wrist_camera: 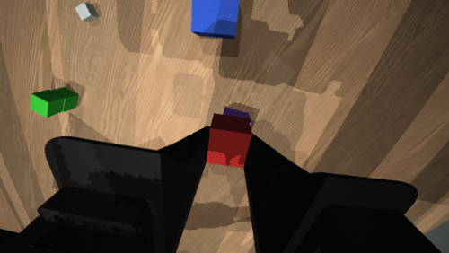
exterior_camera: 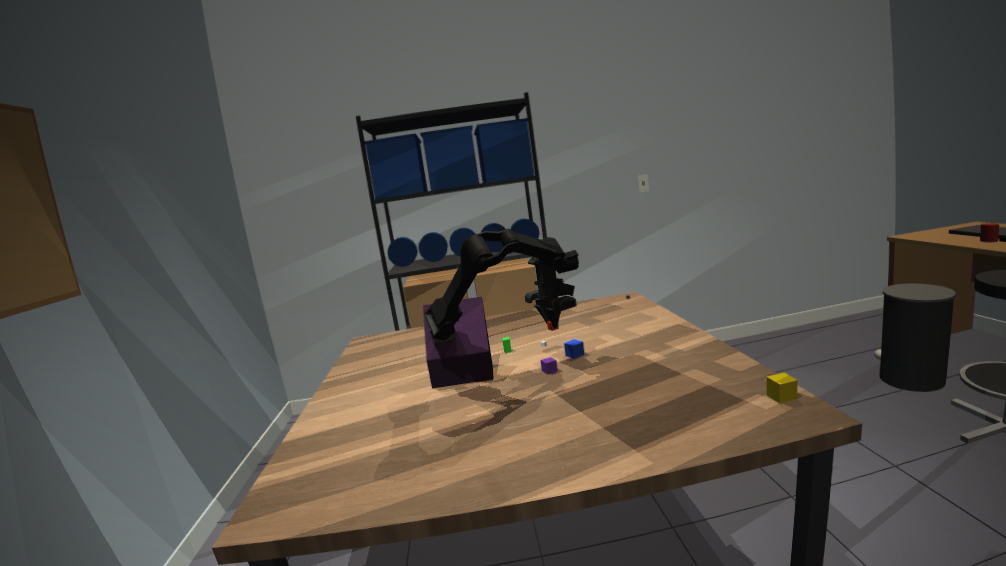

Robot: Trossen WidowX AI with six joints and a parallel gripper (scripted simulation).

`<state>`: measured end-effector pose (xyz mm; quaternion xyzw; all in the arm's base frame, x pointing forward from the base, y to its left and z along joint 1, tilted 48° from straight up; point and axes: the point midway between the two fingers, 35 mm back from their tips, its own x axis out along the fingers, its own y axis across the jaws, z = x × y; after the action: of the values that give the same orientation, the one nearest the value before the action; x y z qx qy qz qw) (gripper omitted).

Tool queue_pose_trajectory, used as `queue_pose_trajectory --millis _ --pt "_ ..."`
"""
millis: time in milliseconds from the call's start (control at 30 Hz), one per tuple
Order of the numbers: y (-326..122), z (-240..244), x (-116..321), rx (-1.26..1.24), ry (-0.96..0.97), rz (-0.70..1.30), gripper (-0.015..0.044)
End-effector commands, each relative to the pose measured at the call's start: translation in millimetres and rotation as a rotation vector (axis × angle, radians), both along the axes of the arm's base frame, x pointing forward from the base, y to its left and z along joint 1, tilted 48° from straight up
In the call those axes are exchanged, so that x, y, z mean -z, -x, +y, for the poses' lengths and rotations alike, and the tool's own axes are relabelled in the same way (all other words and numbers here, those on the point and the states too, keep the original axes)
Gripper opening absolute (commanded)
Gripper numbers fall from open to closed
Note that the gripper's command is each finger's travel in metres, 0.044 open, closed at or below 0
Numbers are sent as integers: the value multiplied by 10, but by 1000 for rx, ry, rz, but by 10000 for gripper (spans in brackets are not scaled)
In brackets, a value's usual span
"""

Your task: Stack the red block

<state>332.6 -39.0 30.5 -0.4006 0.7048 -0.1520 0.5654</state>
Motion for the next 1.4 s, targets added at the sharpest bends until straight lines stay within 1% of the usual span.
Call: queue_pose_trajectory --millis 0,400,867,1067,1233,1367 --pt "36 185 154 -21 -8 -1 0" --pt "325 808 696 -35 -43 -1 0" --pt "949 1348 1274 -11 -38 9 0" --pt "1240 1468 1460 1 -18 9 0" --pt "1296 1482 1488 2 -18 9 0" --pt "1301 1331 1632 2 -17 8 0"
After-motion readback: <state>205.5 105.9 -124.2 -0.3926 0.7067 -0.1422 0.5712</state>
